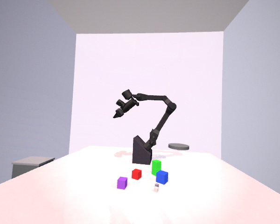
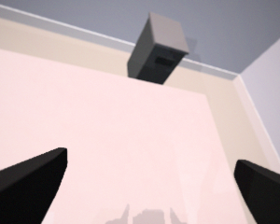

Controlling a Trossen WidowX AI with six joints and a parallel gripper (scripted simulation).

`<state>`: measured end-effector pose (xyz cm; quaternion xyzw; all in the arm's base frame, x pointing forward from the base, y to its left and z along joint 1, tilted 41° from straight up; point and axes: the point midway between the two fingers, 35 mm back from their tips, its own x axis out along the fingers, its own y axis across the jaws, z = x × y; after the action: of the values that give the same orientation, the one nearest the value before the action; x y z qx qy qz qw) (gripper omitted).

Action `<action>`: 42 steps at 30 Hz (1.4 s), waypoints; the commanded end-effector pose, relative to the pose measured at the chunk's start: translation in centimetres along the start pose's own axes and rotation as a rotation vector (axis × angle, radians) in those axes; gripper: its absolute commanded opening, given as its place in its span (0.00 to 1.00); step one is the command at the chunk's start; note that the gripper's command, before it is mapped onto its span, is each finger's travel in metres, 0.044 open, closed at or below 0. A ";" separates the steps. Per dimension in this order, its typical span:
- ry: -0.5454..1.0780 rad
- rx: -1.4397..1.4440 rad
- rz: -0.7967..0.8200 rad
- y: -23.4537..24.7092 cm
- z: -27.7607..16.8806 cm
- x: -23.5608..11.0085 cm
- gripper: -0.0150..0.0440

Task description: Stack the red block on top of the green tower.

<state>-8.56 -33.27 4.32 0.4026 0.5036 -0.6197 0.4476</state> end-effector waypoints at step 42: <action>0.572 -1.032 0.832 32.4 -23.9 -11.5 1.00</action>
<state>26.43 -12.11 2.68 0.4338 0.6323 0.0314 0.6411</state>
